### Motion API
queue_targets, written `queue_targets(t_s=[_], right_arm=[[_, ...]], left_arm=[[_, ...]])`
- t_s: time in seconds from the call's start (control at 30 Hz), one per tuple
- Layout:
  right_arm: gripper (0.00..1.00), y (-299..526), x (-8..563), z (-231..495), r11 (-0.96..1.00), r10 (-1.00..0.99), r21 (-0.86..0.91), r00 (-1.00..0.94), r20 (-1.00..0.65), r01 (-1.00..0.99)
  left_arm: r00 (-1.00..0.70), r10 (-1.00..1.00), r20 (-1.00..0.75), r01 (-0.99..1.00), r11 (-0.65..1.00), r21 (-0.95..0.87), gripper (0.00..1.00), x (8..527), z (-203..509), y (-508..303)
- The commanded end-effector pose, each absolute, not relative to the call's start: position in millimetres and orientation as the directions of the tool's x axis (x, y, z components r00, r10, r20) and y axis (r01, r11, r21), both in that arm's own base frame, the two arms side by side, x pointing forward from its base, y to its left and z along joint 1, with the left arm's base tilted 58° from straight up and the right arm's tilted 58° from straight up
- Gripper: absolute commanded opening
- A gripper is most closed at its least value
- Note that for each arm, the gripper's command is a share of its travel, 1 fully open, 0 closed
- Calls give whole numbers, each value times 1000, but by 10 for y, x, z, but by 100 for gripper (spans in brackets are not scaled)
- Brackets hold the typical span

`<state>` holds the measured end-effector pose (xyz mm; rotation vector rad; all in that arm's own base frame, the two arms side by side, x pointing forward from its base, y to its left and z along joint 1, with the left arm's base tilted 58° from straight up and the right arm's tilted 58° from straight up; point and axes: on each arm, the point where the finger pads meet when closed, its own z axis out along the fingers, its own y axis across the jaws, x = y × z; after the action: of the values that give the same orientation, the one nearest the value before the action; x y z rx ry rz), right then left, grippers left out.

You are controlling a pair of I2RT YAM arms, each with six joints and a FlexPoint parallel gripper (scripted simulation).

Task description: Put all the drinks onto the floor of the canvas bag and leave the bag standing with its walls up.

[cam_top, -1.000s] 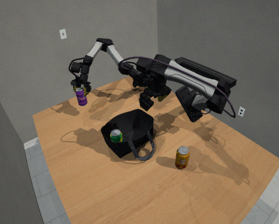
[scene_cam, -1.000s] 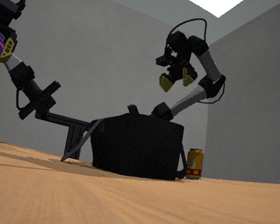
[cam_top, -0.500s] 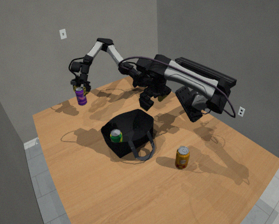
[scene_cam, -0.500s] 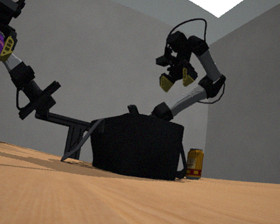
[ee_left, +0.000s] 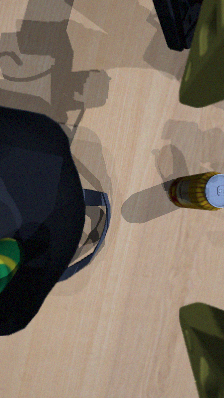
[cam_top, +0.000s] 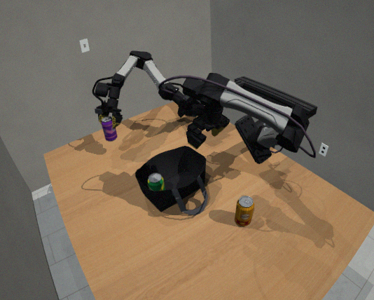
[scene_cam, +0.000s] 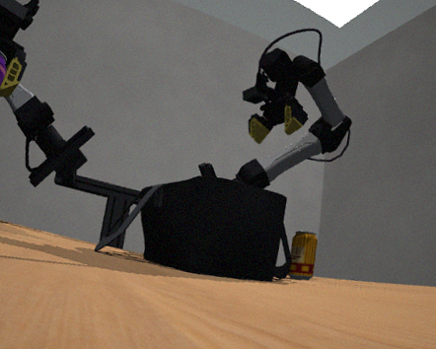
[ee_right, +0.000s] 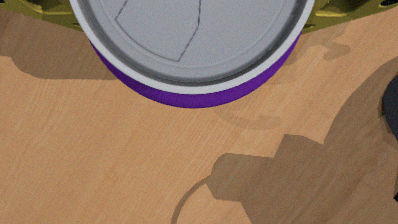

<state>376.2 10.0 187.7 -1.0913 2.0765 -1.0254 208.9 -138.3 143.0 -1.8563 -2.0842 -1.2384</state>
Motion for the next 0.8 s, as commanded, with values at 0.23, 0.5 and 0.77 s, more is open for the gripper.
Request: queue_targets(t_s=[0.23,0.5,0.77], right_arm=[[67,448,3686,2246,398,-857,-838,-477,-194,-374],[67,556,3646,2208,383,-857,-830,-490,-157,-405],[67,769,3645,2417,410,-870,-826,-437,-227,-386]], left_arm=[[-252,811,528,861,-61,505,100,2085,1486,-1469],[-252,811,528,861,-61,505,100,2085,1486,-1469],[-252,811,528,861,-61,505,100,2085,1486,-1469]])
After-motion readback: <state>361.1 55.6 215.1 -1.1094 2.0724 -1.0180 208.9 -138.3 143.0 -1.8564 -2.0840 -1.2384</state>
